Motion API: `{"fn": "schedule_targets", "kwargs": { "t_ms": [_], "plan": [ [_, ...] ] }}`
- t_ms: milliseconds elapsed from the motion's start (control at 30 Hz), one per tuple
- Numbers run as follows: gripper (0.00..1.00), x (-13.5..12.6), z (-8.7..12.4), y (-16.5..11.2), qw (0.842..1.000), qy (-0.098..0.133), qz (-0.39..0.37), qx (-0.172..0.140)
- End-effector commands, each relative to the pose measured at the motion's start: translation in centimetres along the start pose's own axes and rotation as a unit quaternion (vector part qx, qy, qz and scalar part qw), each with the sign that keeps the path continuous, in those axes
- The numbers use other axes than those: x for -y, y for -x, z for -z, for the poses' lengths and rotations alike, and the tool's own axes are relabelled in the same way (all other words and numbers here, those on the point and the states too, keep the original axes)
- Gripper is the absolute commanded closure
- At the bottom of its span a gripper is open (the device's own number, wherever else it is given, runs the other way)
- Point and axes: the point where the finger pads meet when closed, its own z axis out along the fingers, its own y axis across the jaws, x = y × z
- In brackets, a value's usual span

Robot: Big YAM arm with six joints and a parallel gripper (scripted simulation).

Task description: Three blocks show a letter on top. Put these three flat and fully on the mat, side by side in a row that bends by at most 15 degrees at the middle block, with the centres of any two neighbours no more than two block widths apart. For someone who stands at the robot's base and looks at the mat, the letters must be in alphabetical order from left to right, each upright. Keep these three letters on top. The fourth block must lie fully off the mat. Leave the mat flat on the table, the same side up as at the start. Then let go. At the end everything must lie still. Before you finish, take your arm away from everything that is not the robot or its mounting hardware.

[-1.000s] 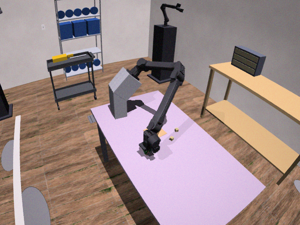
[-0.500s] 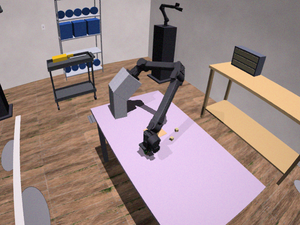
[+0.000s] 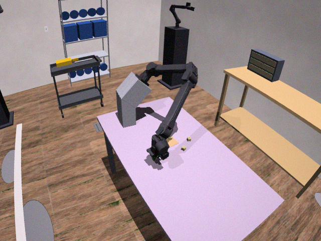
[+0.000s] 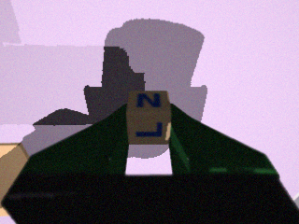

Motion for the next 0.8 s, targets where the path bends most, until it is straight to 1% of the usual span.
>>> {"fn": "schedule_targets", "kwargs": {
  "t_ms": [0,33,100,200,267,300,333,367,433,500,767],
  "plan": [
    [0.79,0.1,4.8,2.9,0.999,-0.004,0.016,0.031],
    [0.79,0.0,6.0,4.3,0.999,-0.006,0.026,0.041],
    [0.79,0.1,7.0,2.7,0.999,-0.004,0.016,0.031],
    [0.79,0.1,8.5,2.6,0.999,-0.005,0.016,0.031],
    [0.79,0.1,9.3,3.3,0.999,-0.006,0.021,0.035],
    [0.79,-0.8,8.5,3.2,0.999,-0.005,0.028,0.027],
    [0.79,-1.3,7.2,2.6,0.999,-0.002,0.031,0.015],
    [0.79,-0.5,6.1,1.4,1.000,0.001,0.021,0.006],
    [0.79,-0.4,6.2,1.1,1.000,0.000,0.018,0.005],
    [0.79,-0.1,6.5,1.6,1.000,-0.001,0.019,0.010],
    [0.79,-0.1,6.6,1.7,1.000,-0.001,0.018,0.010]
  ]
}}
